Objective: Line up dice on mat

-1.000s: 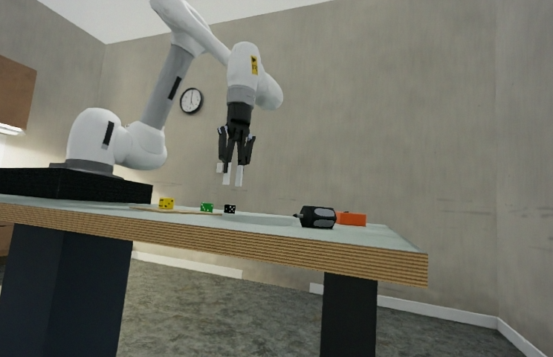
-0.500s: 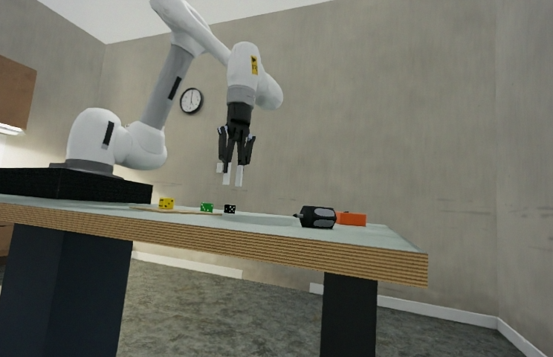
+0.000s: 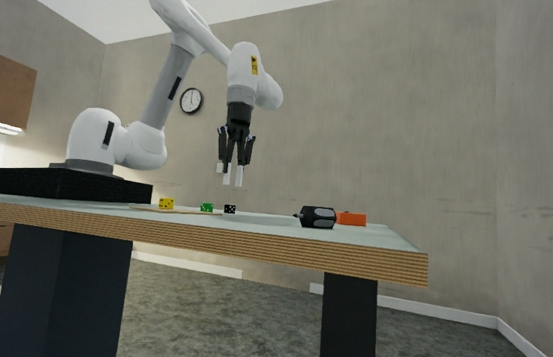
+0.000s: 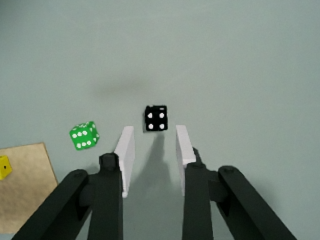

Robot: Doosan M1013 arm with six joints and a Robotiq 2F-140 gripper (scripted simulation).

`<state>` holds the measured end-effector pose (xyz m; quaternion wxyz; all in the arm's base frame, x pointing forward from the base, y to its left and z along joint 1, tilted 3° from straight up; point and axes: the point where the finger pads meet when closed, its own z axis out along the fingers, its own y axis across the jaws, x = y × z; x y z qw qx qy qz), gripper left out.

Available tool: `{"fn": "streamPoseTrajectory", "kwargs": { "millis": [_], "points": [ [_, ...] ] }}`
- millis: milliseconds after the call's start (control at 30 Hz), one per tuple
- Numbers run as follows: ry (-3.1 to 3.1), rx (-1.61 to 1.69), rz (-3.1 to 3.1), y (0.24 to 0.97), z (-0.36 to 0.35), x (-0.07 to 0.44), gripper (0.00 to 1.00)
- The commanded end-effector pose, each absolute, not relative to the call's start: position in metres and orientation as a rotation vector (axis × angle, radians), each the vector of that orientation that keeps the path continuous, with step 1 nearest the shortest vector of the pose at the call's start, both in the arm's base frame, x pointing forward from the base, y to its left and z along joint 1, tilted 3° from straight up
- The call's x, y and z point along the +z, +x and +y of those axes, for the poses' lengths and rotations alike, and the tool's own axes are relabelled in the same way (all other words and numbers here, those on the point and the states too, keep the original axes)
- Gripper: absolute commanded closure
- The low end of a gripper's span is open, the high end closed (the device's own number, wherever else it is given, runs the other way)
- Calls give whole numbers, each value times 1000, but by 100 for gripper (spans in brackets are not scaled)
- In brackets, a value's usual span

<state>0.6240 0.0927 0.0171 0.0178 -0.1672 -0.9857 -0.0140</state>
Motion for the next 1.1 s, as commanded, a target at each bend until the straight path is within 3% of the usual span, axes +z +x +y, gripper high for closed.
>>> {"fn": "streamPoseTrajectory", "kwargs": {
  "millis": [0, 1067],
  "points": [
    [-520, -45, -3064, 625, 93, 17, 68],
    [-520, -45, -3063, 624, 94, -19, 68]
  ]
}}
